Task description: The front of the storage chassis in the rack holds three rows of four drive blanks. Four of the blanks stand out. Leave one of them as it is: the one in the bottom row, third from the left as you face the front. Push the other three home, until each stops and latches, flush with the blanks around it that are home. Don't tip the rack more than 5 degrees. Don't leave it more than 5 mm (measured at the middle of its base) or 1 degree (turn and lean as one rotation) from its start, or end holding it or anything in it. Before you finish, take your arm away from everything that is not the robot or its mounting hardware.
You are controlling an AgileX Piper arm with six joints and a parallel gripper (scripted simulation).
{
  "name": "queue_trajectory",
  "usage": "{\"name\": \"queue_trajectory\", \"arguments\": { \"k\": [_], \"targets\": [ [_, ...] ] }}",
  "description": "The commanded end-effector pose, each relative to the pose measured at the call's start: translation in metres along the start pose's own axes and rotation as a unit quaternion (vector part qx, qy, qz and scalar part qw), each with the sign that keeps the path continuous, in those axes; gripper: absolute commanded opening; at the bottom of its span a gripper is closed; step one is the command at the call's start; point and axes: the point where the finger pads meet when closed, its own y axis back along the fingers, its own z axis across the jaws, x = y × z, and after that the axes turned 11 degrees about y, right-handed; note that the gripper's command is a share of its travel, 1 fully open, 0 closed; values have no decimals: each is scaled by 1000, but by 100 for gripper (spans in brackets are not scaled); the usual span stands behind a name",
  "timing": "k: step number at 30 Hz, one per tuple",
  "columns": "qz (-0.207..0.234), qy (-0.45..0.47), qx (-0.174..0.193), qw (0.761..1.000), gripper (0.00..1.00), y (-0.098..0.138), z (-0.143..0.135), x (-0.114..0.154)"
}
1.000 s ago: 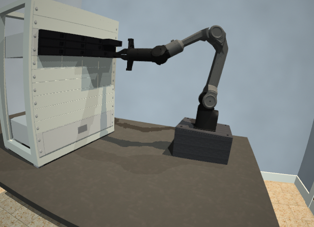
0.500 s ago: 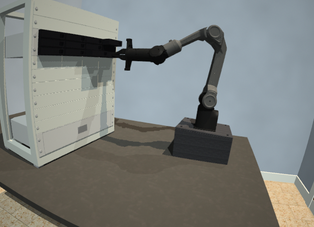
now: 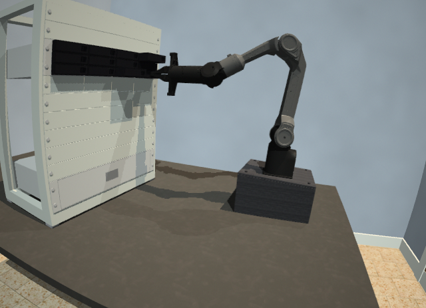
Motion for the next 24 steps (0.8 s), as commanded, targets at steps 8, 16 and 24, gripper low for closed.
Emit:
{"name": "queue_trajectory", "arguments": {
  "k": [8, 16, 24],
  "targets": [
    [0, 0, 2, 1000, 0, -6, -2, 0],
    [0, 0, 2, 1000, 0, -8, -2, 0],
    [0, 0, 2, 1000, 0, -9, -2, 0]
  ]
}}
